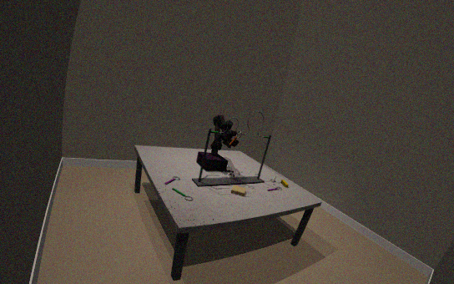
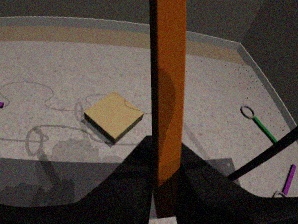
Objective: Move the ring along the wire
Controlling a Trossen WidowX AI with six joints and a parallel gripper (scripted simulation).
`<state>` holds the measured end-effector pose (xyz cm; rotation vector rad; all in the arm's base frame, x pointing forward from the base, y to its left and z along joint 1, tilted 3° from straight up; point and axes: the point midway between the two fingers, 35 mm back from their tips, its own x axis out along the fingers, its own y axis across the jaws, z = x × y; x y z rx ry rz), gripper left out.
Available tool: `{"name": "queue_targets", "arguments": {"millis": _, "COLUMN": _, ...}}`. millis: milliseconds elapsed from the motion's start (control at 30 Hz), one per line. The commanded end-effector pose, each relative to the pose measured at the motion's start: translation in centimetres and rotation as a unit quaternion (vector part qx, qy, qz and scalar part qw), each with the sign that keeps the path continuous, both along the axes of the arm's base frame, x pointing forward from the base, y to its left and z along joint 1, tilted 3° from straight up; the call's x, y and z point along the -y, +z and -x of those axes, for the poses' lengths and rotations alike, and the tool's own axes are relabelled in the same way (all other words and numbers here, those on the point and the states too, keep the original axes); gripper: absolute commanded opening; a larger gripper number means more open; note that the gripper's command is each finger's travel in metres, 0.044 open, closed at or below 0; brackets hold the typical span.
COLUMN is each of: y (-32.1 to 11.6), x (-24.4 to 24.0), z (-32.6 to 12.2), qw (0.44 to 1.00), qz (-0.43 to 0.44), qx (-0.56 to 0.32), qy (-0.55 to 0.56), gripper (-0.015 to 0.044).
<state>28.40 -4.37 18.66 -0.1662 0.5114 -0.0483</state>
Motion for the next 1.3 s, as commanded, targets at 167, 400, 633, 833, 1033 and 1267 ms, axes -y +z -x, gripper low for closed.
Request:
{"name": "queue_targets", "arguments": {"millis": 167, "y": 0.0, "x": -2.0, "z": 0.2, "qw": 0.999, "qz": -0.05, "qx": -0.004, "qy": -0.003, "gripper": -0.015}}
{"name": "queue_targets", "arguments": {"millis": 400, "y": 0.0, "x": -3.1, "z": 0.3, "qw": 0.998, "qz": -0.07, "qx": -0.005, "qy": -0.004, "gripper": -0.015}}
{"name": "queue_targets", "arguments": {"millis": 633, "y": 0.1, "x": -4.1, "z": 0.4, "qw": 0.997, "qz": -0.081, "qx": -0.006, "qy": -0.006, "gripper": -0.015}}
{"name": "queue_targets", "arguments": {"millis": 833, "y": 0.1, "x": -4.9, "z": 0.5, "qw": 0.996, "qz": -0.09, "qx": -0.006, "qy": -0.006, "gripper": -0.015}}
{"name": "queue_targets", "arguments": {"millis": 1033, "y": 0.2, "x": -5.8, "z": 0.6, "qw": 0.994, "qz": -0.105, "qx": -0.007, "qy": -0.007, "gripper": -0.015}}
{"name": "queue_targets", "arguments": {"millis": 1267, "y": 0.3, "x": -7.2, "z": 0.7, "qw": 0.991, "qz": -0.137, "qx": -0.01, "qy": -0.008, "gripper": -0.015}}
